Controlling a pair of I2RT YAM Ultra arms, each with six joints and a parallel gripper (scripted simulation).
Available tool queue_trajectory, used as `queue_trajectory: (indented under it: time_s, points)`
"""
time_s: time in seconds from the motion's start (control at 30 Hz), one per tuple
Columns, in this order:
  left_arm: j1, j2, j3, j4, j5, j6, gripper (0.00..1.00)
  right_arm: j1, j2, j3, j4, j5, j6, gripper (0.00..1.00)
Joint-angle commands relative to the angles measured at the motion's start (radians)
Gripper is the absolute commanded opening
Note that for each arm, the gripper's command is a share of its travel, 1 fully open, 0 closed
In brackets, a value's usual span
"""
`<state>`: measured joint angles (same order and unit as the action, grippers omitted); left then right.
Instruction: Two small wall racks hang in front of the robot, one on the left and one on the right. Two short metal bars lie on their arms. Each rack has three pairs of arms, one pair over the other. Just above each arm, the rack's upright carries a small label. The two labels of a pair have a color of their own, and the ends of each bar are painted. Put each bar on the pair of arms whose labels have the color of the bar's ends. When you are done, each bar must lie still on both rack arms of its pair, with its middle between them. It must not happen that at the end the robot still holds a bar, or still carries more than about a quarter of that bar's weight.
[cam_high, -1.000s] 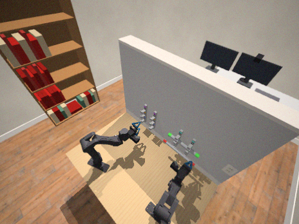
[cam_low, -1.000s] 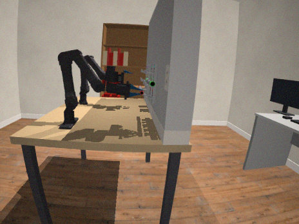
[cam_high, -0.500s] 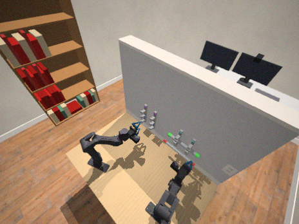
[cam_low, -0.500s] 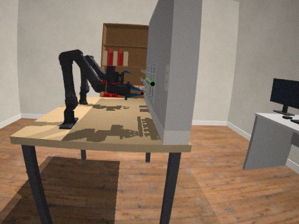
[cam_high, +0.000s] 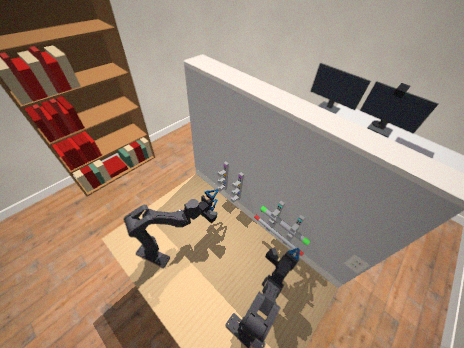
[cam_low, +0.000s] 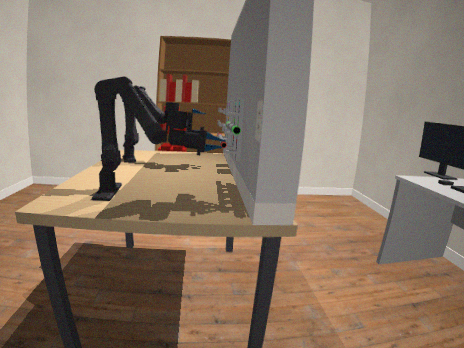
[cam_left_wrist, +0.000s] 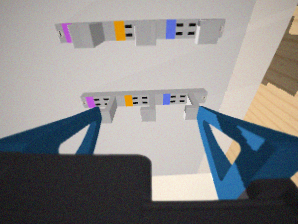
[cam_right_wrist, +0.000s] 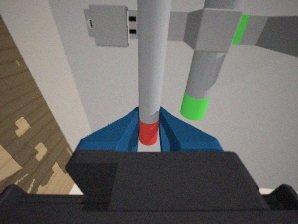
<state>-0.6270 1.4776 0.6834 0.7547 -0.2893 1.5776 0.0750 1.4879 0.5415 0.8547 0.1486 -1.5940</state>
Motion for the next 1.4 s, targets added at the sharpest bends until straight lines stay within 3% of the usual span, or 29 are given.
queue_trajectory:
  time_s: [0.0,1.37]
  points:
    - [0.007,-0.027,-0.005,0.014,0.008,-0.011,1.00,0.000,0.005,0.043,0.052,-0.009,0.019,0.00]
    - [0.007,-0.027,-0.005,0.014,0.008,-0.011,1.00,-0.026,0.115,0.154,0.051,-0.035,0.018,0.00]
